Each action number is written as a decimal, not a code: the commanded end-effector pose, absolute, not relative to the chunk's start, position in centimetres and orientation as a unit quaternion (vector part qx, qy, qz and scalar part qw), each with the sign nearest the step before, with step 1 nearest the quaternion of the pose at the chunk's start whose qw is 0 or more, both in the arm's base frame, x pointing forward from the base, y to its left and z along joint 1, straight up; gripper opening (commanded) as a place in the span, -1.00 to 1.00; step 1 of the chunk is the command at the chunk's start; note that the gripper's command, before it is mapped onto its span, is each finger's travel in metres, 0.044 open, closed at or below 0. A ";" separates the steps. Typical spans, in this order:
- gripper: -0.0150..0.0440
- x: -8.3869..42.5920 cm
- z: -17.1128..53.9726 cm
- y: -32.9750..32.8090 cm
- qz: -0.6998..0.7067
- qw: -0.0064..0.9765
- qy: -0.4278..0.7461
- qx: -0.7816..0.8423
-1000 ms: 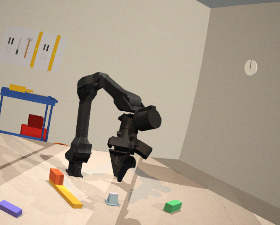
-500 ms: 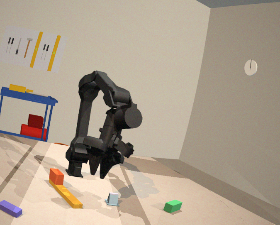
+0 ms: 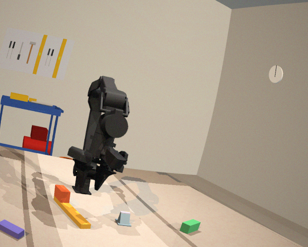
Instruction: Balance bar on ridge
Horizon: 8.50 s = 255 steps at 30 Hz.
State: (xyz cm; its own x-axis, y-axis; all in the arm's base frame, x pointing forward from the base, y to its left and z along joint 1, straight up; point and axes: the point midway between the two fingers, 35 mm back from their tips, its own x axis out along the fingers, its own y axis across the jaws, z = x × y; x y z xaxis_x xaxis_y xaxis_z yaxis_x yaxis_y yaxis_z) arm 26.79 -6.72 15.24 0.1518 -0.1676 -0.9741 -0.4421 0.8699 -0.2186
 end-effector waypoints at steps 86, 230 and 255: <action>-0.20 22.7 4.7 -10.7 0.071 0.710 0.696 -0.082; -0.49 29.3 9.8 5.7 -0.060 0.715 0.693 0.066; -0.49 29.3 9.6 5.7 -0.060 0.715 0.693 0.066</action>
